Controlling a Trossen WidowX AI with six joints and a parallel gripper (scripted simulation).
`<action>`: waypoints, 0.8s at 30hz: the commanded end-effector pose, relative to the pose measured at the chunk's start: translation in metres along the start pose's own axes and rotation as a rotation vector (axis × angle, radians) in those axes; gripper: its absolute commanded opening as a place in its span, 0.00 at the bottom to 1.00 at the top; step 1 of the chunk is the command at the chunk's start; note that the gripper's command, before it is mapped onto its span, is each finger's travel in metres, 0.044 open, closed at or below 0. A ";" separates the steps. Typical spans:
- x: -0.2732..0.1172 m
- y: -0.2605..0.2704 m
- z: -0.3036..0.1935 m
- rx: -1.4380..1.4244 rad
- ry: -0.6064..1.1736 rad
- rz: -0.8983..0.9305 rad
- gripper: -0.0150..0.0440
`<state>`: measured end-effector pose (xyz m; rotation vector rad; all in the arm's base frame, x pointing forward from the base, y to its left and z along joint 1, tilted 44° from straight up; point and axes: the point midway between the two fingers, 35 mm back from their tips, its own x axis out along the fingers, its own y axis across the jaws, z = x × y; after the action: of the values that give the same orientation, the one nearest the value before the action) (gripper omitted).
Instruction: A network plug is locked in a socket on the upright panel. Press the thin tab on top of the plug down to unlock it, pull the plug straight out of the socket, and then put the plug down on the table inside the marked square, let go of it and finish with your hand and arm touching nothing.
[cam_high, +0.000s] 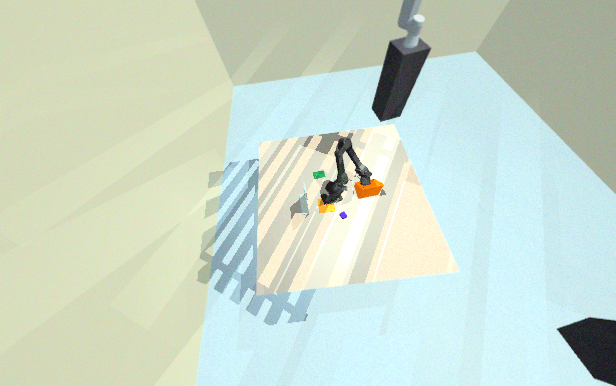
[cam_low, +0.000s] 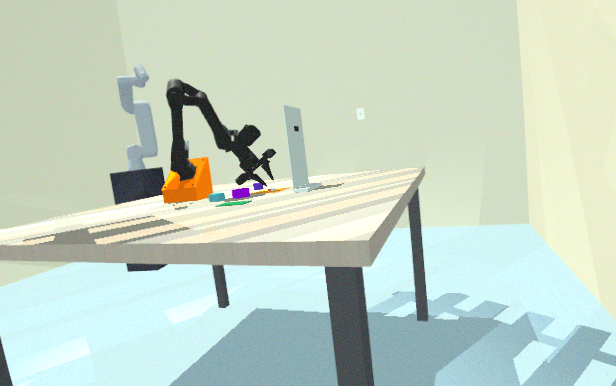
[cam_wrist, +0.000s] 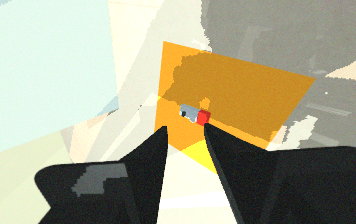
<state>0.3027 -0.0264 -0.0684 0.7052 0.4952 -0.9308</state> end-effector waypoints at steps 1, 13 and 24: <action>-0.005 -0.002 0.000 0.000 -0.002 -0.004 0.52; -0.016 -0.002 -0.001 -0.002 -0.001 -0.004 0.52; -0.026 0.008 -0.003 0.000 0.003 -0.006 0.52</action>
<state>0.2916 -0.0103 -0.0547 0.6979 0.5111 -0.9367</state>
